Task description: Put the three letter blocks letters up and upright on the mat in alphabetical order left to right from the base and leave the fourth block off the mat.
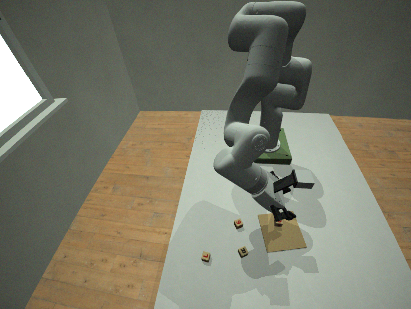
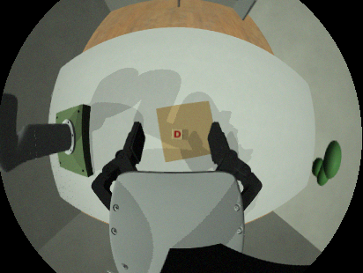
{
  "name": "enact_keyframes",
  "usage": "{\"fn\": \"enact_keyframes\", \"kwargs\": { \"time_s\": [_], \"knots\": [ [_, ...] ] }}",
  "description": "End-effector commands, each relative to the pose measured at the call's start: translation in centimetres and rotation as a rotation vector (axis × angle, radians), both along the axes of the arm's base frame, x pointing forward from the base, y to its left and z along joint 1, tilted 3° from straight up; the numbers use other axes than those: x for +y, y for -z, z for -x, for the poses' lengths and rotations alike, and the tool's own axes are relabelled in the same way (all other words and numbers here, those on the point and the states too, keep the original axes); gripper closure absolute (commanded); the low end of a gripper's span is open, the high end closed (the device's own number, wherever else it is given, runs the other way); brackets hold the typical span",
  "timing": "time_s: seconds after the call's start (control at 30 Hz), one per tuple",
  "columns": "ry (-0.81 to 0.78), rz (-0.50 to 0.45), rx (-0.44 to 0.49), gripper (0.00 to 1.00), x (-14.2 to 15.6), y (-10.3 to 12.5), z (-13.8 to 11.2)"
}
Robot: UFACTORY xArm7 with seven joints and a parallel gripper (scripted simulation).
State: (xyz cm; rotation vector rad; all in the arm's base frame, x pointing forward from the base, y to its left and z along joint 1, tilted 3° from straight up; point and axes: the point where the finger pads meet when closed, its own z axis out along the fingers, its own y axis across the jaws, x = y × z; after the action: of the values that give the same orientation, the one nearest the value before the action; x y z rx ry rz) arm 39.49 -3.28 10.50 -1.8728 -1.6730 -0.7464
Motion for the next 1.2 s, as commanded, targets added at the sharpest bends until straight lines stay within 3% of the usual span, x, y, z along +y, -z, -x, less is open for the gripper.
{"fn": "enact_keyframes", "kwargs": {
  "time_s": [0.0, 0.37, 0.47, 0.53, 0.6, 0.67, 0.77, 0.83, 1.03, 1.17],
  "knots": [
    [0.0, 0.002, -0.003, 0.0, 0.0, -0.1, -0.1],
    [0.0, 0.001, -0.004, 0.0, -0.3, -0.2, -0.4],
    [0.001, -0.006, -0.01, 0.0, -2.7, -0.6, -2.9],
    [0.001, -0.006, -0.01, 0.0, -2.7, -0.6, -2.9],
    [0.002, -0.01, -0.013, 0.0, -5.9, -0.8, -5.5],
    [0.002, -0.01, -0.013, 0.0, -5.9, -0.8, -5.5],
    [0.002, -0.008, -0.012, 0.0, -9.4, -0.7, -7.8],
    [0.002, -0.008, -0.012, 0.0, -9.4, -0.7, -7.8],
    [0.0, 0.001, -0.004, 0.0, -13.7, -0.1, -9.9],
    [0.0, 0.002, -0.003, 0.0, -14.0, -0.1, -10.0]
  ]
}}
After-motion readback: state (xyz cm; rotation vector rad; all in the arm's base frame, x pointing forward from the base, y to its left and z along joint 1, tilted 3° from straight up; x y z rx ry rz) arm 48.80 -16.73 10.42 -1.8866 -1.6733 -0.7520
